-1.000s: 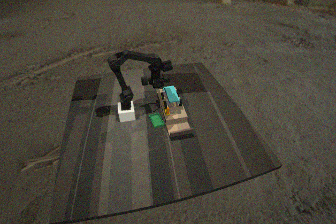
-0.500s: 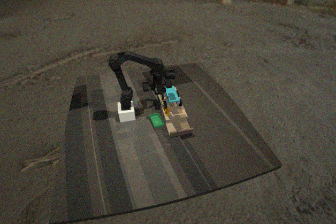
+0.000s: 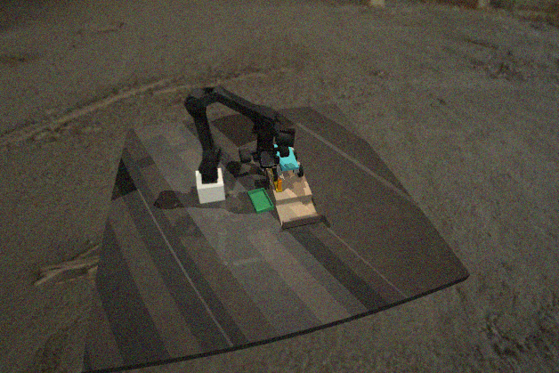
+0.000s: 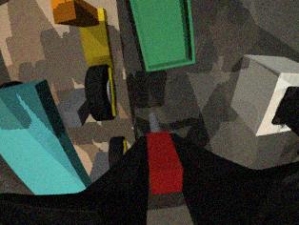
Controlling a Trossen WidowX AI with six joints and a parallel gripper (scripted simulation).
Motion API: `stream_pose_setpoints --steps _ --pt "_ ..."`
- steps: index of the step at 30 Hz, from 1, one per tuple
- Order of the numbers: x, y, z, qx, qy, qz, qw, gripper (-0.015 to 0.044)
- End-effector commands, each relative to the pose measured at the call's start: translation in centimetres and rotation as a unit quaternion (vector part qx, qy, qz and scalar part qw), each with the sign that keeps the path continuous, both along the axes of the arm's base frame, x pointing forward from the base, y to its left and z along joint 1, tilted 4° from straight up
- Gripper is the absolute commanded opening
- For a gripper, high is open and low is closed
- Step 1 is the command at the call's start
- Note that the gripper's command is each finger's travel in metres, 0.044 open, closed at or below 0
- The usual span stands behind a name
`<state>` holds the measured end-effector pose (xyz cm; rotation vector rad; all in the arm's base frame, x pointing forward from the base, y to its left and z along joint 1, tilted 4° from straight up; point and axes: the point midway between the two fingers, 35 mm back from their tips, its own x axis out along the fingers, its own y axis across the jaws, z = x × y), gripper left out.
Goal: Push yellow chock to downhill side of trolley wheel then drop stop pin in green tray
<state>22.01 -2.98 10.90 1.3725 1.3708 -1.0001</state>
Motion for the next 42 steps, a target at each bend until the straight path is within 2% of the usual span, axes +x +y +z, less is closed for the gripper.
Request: stream_pose_setpoints --steps 1,13,19,30,42 --pt "0.0 -1.3 -0.2 -0.001 0.002 0.002 1.0 0.0" --pt "-0.1 -6.2 -1.0 -0.003 0.003 0.002 1.0 0.0" --pt "-0.1 -6.4 -1.0 -0.005 0.005 -0.008 1.0 0.0" --pt "-0.2 -6.1 -1.0 -0.03 0.03 -0.163 0.986 0.0" --pt "-0.2 -5.8 -1.0 -0.054 0.053 -0.333 0.94 0.0"
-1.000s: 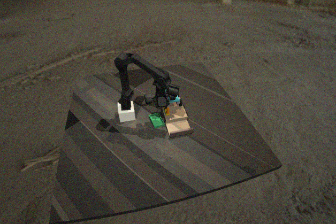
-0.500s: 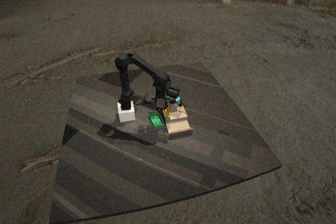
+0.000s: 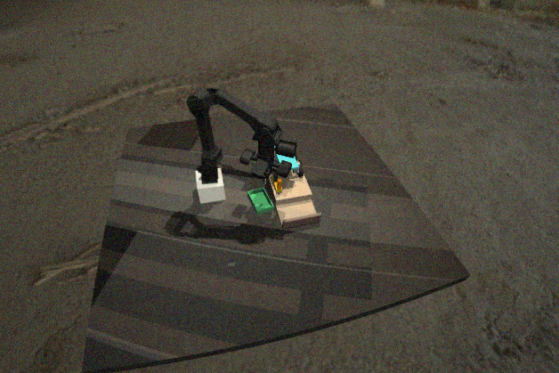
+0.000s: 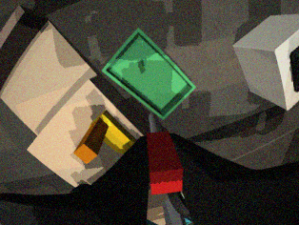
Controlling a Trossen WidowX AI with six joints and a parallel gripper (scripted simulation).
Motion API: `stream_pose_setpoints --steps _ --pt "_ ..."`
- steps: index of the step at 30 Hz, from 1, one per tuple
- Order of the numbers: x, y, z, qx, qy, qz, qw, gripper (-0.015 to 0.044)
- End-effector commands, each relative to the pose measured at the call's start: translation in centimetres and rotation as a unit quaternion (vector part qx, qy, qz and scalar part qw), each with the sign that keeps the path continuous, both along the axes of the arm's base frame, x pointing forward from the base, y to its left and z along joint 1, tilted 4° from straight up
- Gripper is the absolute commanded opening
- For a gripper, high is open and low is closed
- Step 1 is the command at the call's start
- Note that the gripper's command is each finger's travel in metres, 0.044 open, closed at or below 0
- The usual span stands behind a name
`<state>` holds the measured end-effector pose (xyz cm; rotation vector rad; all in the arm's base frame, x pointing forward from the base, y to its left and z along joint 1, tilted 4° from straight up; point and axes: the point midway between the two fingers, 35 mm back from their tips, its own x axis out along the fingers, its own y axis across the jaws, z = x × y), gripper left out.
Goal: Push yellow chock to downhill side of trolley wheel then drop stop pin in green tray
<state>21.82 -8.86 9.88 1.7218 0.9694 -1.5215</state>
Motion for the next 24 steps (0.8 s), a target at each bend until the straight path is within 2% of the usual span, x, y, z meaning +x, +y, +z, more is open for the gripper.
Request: stream_pose_setpoints --steps 1,12,24 --pt "-0.06 0.08 -0.02 -0.009 0.006 -0.053 0.999 0.0" --pt "-0.04 0.32 -0.01 -0.032 0.017 -0.213 0.976 0.0" --pt "0.03 0.55 0.07 -0.053 0.013 -0.383 0.922 0.0"
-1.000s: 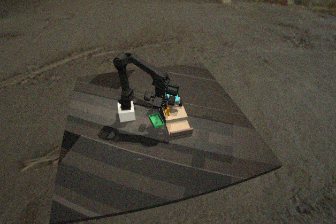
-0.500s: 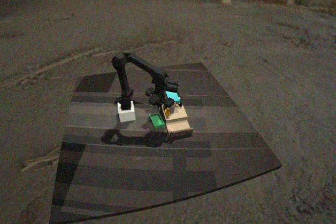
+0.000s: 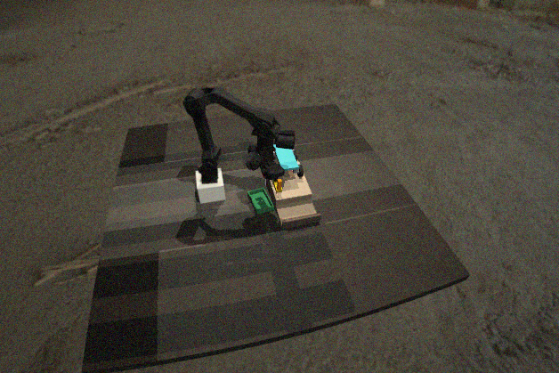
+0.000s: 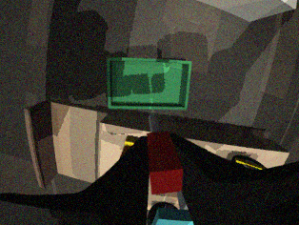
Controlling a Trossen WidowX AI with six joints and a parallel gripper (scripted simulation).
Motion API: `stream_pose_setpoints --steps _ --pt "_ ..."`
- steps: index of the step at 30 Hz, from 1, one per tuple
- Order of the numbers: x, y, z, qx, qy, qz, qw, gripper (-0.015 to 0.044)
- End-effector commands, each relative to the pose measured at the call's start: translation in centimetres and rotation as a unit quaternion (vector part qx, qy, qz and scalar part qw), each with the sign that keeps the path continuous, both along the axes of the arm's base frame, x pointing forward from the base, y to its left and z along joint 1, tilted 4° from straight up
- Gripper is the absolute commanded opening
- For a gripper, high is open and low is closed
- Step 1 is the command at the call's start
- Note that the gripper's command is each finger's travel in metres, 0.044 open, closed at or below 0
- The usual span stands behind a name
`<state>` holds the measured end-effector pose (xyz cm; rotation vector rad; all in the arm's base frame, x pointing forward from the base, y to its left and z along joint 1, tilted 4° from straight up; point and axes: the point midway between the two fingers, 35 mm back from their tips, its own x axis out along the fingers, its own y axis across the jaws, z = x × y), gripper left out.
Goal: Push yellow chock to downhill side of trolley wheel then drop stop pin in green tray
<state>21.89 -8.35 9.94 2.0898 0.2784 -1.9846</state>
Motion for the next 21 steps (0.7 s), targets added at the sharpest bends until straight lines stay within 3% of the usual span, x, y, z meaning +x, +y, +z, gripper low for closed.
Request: stream_pose_setpoints --steps 1,21 --pt "0.0 0.0 0.0 -0.009 -0.003 -0.051 0.999 0.0" --pt "-2.1 -0.2 -2.1 -0.01 -0.003 -0.06 0.998 0.0"
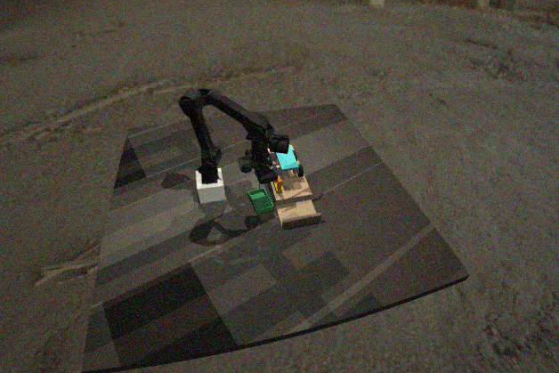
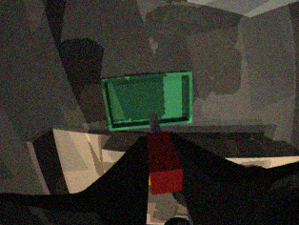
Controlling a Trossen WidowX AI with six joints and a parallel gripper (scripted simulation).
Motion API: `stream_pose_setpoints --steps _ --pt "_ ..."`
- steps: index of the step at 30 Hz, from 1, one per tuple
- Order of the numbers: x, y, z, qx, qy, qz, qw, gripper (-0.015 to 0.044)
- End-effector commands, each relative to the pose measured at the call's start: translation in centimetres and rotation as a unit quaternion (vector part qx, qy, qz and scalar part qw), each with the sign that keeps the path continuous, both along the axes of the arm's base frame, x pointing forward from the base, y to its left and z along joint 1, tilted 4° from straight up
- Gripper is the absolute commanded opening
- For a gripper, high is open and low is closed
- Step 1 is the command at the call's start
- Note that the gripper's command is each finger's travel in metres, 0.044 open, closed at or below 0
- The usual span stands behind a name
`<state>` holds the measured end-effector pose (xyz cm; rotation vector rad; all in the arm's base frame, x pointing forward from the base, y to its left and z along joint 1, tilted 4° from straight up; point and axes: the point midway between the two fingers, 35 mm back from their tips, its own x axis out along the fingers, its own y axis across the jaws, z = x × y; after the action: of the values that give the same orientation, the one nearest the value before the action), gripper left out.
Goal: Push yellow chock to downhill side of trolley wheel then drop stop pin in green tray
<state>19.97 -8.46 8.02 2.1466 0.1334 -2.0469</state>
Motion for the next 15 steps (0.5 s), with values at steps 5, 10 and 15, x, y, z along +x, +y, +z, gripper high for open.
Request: stream_pose_setpoints --steps 5,10,15 --pt "-0.1 -0.2 -0.7 -0.025 -0.006 0.002 1.0 0.0" --pt "0.1 -0.7 -2.0 -0.068 -0.016 0.0 0.998 0.0" --pt "0.4 -1.5 -3.7 -0.087 -0.021 -0.001 0.996 0.0"
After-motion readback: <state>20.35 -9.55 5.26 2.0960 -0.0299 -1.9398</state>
